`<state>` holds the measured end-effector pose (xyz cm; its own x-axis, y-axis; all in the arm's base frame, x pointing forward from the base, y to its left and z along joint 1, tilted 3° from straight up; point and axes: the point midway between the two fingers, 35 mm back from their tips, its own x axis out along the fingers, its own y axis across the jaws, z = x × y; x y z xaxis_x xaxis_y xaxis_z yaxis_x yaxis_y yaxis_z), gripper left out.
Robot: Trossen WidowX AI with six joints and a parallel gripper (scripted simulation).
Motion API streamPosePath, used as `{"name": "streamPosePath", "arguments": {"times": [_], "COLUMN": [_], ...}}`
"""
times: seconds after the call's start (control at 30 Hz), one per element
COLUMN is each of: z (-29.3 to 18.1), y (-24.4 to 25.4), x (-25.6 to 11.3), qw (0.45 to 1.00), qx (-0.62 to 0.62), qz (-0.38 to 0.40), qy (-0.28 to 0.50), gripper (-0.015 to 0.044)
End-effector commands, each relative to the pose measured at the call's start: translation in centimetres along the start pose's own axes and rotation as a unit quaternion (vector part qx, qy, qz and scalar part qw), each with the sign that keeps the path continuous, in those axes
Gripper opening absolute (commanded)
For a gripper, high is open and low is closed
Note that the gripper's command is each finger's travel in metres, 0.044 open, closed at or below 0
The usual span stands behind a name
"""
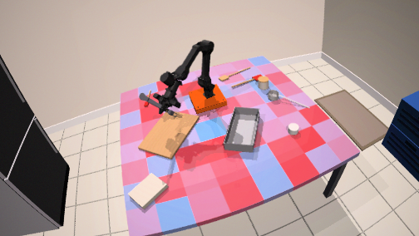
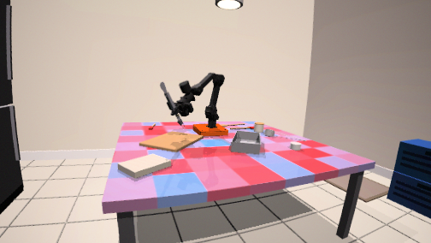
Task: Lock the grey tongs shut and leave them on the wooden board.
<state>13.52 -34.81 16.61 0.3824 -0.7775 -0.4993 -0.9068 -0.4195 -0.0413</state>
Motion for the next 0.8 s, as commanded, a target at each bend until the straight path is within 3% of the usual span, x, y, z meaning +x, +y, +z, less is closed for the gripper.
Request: {"name": "streamPosePath", "arguments": {"times": [0.0, 0.33, 0.77], "z": [0.0, 0.7, 0.7], "y": [-0.1, -0.3, -0.3], "x": [-0.8, -2.4, -2.5], "qw": [0.999, 0.994, 0.994], "qx": [0.000, -0.002, -0.002], "qz": [-0.003, -0.006, -0.006], "qy": [0.038, 0.105, 0.106], "gripper": [-0.0150, -0.0150, -0.0150]}}
